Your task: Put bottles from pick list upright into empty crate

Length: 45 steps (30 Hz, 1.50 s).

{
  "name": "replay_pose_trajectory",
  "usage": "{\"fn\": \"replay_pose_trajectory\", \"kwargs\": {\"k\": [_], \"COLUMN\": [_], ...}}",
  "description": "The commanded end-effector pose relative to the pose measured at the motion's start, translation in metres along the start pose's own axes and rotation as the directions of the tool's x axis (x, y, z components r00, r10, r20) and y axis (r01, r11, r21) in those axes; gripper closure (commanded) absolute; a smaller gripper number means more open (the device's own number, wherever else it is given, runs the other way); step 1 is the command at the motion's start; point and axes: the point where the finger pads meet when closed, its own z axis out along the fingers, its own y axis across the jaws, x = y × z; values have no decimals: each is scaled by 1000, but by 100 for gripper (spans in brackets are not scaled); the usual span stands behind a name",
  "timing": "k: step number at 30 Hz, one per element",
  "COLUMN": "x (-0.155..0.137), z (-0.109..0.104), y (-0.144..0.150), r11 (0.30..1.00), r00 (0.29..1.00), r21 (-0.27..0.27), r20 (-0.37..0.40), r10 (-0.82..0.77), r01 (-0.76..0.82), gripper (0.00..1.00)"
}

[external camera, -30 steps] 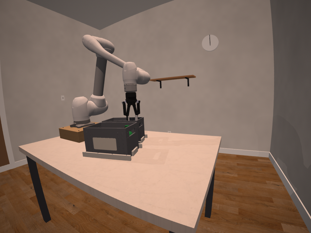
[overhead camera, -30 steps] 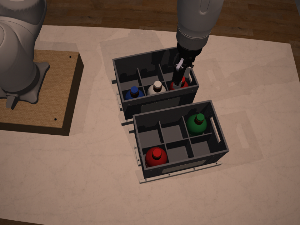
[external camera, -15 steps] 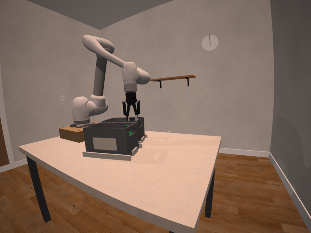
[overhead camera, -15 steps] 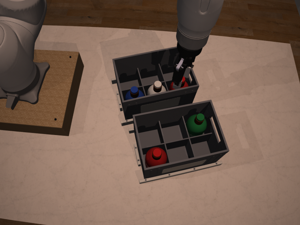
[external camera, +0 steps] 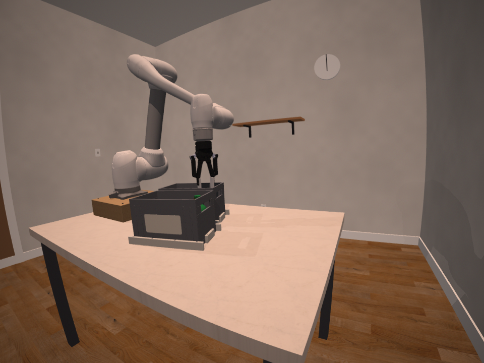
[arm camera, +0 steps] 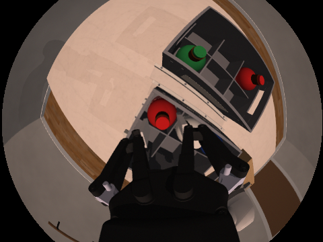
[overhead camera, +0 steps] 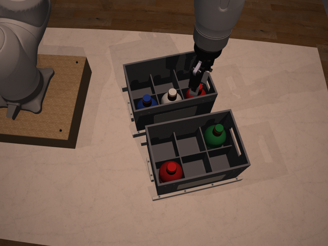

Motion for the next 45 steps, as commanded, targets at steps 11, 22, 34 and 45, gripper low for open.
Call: {"fn": "replay_pose_trajectory", "kwargs": {"k": [11,22,34,45], "x": [0,0,5,18], "z": [-34,-58,-73,-73], "y": [0,0,19,72], "r11": [1000,1000,1000,1000], "r00": [1000,1000,1000,1000], "r21": [0,0,0,0], "r20": [0,0,0,0], "r10": [0,0,0,0], "r01": [0,0,0,0], "gripper": [62,62,62,62]}}
